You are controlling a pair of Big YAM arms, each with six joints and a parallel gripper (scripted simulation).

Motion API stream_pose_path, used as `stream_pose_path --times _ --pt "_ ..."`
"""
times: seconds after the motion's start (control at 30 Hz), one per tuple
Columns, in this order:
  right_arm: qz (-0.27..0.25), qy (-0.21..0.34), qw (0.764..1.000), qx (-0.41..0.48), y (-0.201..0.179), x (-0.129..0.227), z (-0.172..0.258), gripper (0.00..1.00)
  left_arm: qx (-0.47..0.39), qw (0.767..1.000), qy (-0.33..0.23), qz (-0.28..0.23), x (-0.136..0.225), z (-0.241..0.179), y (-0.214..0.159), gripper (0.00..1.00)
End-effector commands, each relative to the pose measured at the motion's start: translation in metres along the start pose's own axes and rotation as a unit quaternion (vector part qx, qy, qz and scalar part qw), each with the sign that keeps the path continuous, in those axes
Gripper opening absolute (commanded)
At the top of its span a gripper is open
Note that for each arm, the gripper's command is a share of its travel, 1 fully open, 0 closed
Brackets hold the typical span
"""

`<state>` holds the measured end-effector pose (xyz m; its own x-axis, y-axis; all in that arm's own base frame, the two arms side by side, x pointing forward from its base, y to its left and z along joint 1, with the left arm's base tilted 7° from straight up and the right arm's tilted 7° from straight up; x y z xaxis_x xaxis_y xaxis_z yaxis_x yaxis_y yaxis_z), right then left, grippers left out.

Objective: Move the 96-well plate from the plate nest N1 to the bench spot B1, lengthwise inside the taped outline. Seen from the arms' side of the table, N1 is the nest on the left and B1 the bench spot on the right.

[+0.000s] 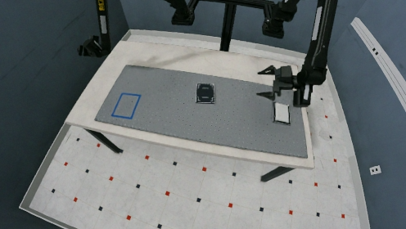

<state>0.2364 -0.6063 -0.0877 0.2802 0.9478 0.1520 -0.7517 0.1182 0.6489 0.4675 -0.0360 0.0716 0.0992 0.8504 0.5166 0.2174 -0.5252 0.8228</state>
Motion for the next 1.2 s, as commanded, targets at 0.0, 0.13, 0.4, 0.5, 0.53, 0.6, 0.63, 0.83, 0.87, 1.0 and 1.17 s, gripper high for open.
stream_pose_path --times 0.0,0.13,0.4,0.5,0.53,0.6,0.63,0.83,0.87,1.0,1.17 --pt "-0.006 0.007 1.000 -0.008 0.006 -0.003 0.010 1.00 -0.007 1.000 0.003 0.000 0.003 0.001 0.006 1.00" --pt "-0.006 0.007 1.000 -0.008 0.006 -0.003 0.010 1.00 -0.007 1.000 0.003 0.000 0.003 0.001 0.006 1.00" --pt "-0.006 0.007 1.000 -0.008 0.006 -0.003 0.010 1.00 -0.007 1.000 0.003 0.000 0.003 0.001 0.006 1.00" --pt "-0.006 0.007 1.000 -0.008 0.006 -0.003 0.010 1.00 -0.007 1.000 0.003 0.000 0.003 0.001 0.006 1.00" --pt "-0.006 0.007 1.000 -0.008 0.006 -0.003 0.010 1.00 -0.007 1.000 0.003 0.000 0.003 0.001 0.006 1.00" --pt "-0.003 0.009 1.000 -0.001 0.002 0.001 0.012 1.00 0.000 1.000 0.006 -0.001 0.005 -0.001 0.003 1.00" --pt "0.006 0.013 1.000 0.015 -0.005 0.008 0.014 1.00 0.009 1.000 0.014 -0.001 0.008 -0.003 0.001 1.00" --pt "0.083 0.079 0.990 0.086 -0.058 0.064 0.042 1.00 0.046 0.996 0.072 0.005 0.018 -0.012 -0.032 1.00" --pt "0.089 0.085 0.988 0.090 -0.062 0.068 0.044 1.00 0.047 0.996 0.080 0.006 0.019 -0.014 -0.039 1.00" --pt "0.133 0.124 0.977 0.113 -0.090 0.100 0.060 1.00 0.055 0.993 0.107 0.011 0.023 -0.019 -0.057 1.00" --pt "0.186 0.185 0.953 0.154 -0.126 0.150 0.081 1.00 0.071 0.989 0.131 0.013 0.026 -0.023 -0.073 1.00"
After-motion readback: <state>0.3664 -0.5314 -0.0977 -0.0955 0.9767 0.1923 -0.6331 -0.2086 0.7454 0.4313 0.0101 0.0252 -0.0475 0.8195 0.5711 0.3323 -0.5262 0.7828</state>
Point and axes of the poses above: on each arm, the point where the finger pads meet when closed, its own x axis back along the fingers, its own z axis across the jaws, y = z × x, the point moved 8 cm from there along x, back along the fingers, and after that the axes turned 2 degrees about -x, right-handed, at the moved point
